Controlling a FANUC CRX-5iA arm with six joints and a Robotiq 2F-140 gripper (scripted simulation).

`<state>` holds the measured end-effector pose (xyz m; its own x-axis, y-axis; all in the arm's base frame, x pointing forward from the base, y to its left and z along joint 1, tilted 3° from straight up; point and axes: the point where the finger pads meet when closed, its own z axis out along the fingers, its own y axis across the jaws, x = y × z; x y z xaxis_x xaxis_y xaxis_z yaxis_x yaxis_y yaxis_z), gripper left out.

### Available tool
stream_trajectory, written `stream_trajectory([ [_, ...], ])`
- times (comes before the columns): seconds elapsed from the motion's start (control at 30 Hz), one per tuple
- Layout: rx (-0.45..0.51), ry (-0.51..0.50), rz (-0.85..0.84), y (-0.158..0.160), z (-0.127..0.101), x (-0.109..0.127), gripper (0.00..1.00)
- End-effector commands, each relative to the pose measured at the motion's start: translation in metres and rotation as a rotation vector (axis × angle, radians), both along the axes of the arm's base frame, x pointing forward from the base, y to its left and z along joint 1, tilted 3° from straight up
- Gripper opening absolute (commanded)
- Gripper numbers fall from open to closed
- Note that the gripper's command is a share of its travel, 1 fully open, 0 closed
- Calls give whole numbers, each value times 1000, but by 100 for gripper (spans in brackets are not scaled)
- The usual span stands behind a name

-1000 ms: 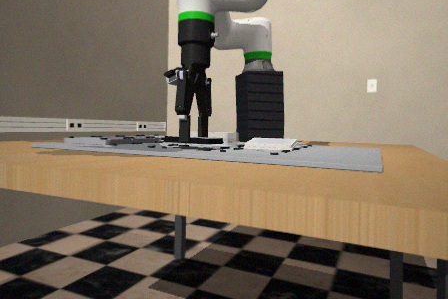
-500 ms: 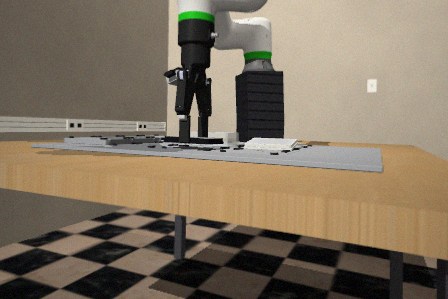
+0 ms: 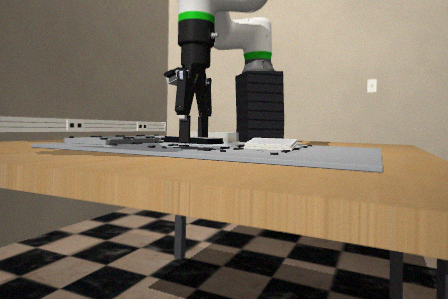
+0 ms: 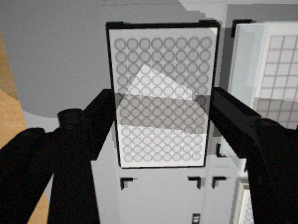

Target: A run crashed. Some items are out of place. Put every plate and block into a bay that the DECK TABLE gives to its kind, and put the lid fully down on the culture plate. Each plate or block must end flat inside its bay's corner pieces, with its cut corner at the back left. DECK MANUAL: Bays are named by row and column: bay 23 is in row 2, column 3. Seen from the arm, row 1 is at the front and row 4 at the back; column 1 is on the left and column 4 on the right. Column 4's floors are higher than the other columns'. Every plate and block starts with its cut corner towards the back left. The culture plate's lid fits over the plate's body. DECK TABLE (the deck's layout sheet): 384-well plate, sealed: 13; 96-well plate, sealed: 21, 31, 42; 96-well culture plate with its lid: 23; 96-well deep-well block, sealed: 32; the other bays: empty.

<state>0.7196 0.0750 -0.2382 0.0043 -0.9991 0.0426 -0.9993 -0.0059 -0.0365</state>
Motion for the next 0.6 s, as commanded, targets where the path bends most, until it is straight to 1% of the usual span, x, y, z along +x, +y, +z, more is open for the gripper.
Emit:
stream_trajectory([
  [0.0, 0, -3, 0, 0, 2, 1, 10],
  [0.57, 0, -3, 0, 0, -3, 1, 10],
])
